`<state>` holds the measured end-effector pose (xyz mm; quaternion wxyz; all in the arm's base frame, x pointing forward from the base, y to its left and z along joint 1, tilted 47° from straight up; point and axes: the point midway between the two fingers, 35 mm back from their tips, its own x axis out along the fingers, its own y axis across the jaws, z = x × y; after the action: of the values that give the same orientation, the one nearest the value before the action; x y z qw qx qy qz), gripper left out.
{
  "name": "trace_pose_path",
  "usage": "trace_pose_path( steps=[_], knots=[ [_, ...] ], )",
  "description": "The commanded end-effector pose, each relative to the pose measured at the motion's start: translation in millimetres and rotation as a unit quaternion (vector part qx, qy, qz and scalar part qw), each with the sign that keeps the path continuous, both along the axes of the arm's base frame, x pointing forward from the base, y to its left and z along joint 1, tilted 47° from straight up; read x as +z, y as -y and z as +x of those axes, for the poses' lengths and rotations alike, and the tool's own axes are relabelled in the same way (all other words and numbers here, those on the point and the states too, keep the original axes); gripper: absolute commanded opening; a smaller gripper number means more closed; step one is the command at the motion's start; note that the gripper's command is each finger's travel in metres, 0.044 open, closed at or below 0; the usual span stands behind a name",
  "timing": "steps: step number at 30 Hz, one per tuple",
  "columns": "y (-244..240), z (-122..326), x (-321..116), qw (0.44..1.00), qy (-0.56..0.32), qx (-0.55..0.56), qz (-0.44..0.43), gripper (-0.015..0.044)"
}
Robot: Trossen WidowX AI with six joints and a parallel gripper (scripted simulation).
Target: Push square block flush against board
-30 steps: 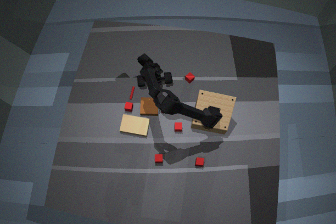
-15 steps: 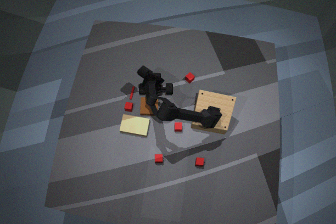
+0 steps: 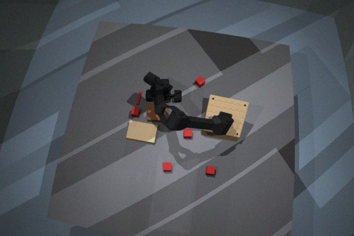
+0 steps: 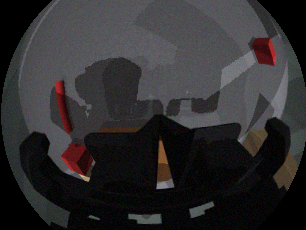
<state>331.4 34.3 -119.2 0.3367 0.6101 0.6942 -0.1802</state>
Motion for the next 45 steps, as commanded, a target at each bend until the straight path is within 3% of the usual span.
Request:
trace_pose_path(
  steps=[1,24,45],
  knots=[
    [-3.9,-1.9,5.5,1.000,-0.001,-0.002,0.002,0.0000],
    [-29.7,-6.8,33.2,1.000,-0.001,-0.002,0.002,0.0000],
    [-10.4,2.2,12.4,1.000,-0.001,-0.002,0.002,0.0000]
  ],
)
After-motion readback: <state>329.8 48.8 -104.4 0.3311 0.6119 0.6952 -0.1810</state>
